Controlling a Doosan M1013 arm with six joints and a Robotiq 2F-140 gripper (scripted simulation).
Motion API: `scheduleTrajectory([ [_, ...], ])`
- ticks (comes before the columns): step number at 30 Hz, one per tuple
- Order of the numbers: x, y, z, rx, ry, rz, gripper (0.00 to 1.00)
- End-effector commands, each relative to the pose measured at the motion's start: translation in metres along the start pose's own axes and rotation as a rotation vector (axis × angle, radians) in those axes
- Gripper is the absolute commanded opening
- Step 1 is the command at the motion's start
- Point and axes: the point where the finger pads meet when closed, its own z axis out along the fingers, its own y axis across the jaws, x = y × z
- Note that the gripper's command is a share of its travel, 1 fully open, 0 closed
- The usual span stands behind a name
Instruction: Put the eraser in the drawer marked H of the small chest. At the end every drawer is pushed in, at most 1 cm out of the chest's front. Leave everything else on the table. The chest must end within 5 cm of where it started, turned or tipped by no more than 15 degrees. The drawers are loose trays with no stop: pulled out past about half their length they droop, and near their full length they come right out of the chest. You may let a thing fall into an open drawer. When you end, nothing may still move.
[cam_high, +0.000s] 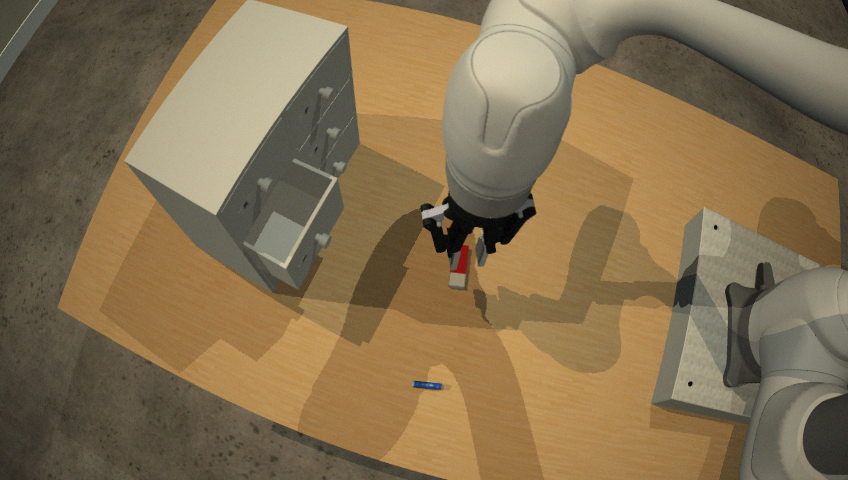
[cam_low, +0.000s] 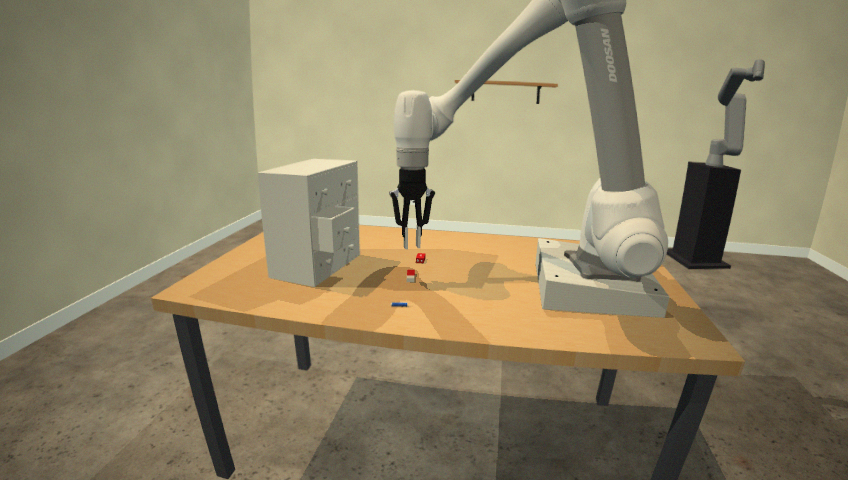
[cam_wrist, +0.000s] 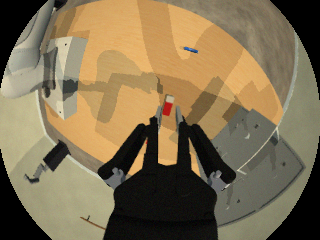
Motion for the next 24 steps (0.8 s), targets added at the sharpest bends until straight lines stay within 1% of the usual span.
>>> scheduleTrajectory([
  [1, -0.0192, -0.0015, 0.0301, 0.002, -0.025, 0.251, 0.20],
  [3, -0.0203, -0.0018, 0.0319, 0.002, -0.025, 0.263, 0.20],
  [4, -0.0203, -0.0018, 0.0319, 0.002, -0.025, 0.263, 0.23],
  [24, -0.0203, -0.0018, 0.0319, 0.002, -0.025, 0.263, 0.23],
])
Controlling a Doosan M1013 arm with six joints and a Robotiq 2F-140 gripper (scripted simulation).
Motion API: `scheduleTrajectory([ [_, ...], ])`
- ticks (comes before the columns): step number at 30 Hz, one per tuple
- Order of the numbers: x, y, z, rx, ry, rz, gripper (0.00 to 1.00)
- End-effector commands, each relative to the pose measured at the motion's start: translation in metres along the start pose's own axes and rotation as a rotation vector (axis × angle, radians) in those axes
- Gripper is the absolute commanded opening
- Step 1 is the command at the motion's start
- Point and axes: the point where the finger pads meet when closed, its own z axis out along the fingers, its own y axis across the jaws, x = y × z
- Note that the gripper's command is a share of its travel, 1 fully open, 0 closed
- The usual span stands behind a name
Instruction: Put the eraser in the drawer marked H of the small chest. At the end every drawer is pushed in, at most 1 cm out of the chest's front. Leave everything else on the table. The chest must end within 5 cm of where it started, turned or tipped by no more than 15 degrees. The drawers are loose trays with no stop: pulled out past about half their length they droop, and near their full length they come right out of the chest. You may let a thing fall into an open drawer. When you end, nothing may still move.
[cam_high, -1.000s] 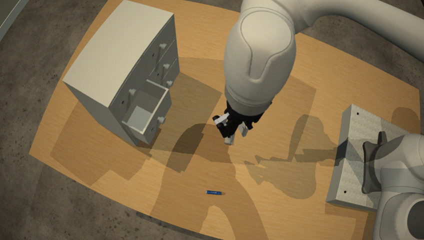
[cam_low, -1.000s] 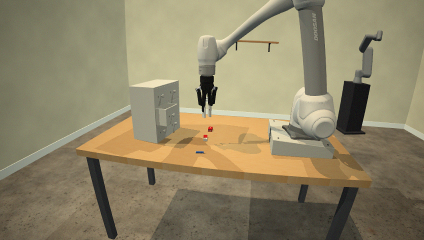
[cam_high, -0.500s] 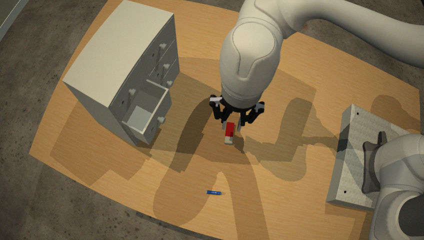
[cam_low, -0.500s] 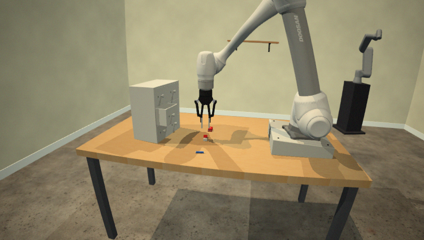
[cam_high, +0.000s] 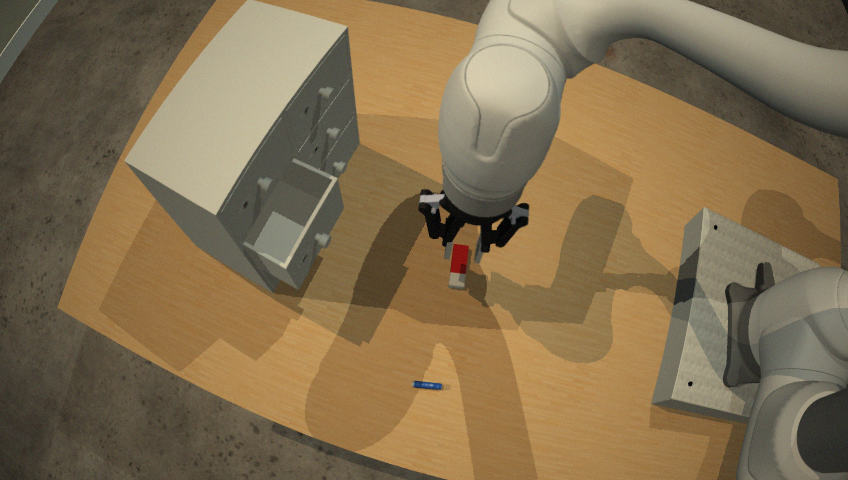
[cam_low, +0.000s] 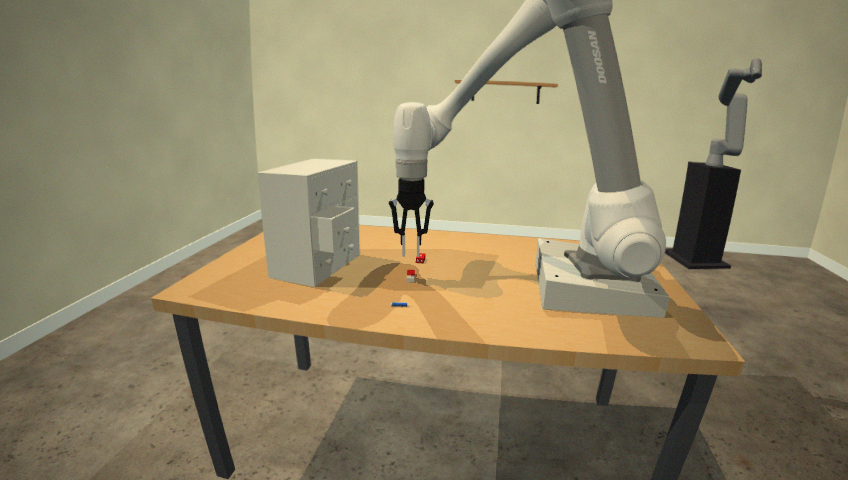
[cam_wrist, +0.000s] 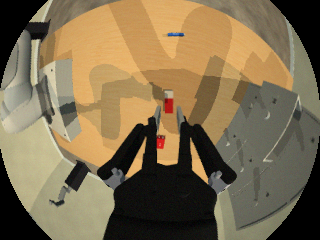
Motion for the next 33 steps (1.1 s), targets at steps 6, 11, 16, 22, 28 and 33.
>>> scheduleTrajectory([
  [6, 0.000, 0.000, 0.002, 0.000, 0.000, 0.000, 0.23],
  [11, 0.000, 0.000, 0.007, 0.000, 0.000, 0.000, 0.23],
  [16, 0.000, 0.000, 0.019, 0.000, 0.000, 0.000, 0.23],
  [22, 0.000, 0.000, 0.035, 0.000, 0.000, 0.000, 0.23],
  [28, 0.000, 0.000, 0.043, 0.000, 0.000, 0.000, 0.23],
  [33, 0.000, 0.000, 0.050, 0.000, 0.000, 0.000, 0.23],
])
